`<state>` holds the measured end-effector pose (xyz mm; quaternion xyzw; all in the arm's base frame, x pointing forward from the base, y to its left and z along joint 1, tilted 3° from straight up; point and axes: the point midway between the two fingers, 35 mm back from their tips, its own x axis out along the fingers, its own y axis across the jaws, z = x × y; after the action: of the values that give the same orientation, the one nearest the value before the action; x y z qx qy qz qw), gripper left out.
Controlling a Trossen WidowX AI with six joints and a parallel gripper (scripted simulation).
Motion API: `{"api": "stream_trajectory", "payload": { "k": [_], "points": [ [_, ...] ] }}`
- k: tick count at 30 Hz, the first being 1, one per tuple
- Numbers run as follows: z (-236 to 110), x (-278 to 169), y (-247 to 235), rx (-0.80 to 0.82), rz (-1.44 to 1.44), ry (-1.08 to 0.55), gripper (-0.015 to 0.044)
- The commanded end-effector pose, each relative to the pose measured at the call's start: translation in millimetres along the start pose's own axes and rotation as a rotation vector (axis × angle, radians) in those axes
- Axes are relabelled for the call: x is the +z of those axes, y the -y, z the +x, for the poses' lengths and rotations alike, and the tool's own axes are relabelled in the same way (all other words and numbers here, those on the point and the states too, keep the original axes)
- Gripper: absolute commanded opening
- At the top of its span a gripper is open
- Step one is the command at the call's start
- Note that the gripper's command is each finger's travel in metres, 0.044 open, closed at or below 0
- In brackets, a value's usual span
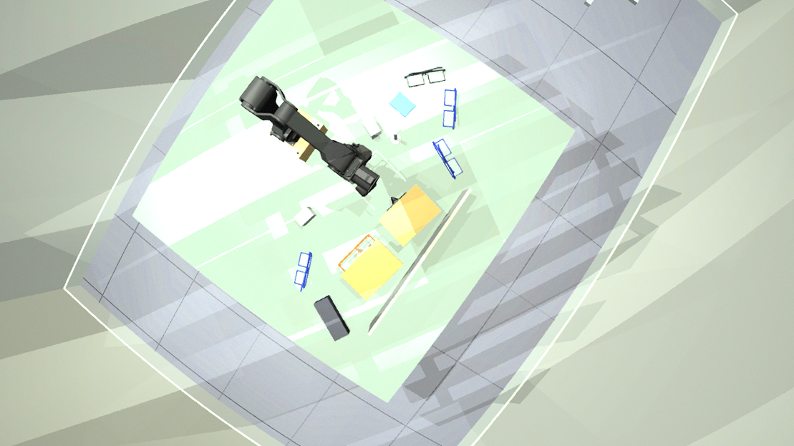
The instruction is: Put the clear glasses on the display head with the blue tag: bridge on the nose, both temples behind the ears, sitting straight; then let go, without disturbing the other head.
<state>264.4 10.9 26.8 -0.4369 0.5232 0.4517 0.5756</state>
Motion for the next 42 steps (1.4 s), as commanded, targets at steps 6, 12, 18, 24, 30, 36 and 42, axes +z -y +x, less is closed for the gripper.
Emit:
{"api": "stream_trajectory", "payload": {
  "k": [6, 12, 18, 24, 30, 36, 42],
  "points": [
    [-2.0, 0.8, 14.0, -0.007, -0.005, 0.000, 0.0000],
    [-2.1, 0.8, 22.2, -0.002, -0.005, 0.000, 0.0000],
    [-2.3, 0.9, 30.2, -0.002, -0.005, 0.000, 0.0000],
    [-2.4, 0.9, 38.2, -0.002, -0.005, 0.000, 0.0000],
    [-2.5, 0.9, 46.2, -0.003, -0.005, 0.000, 0.0000],
    [-2.6, 1.0, 54.3, -0.004, -0.005, 0.000, 0.0000],
    [-2.7, 1.0, 62.3, -0.004, -0.005, 0.000, 0.0000]
  ]
}}
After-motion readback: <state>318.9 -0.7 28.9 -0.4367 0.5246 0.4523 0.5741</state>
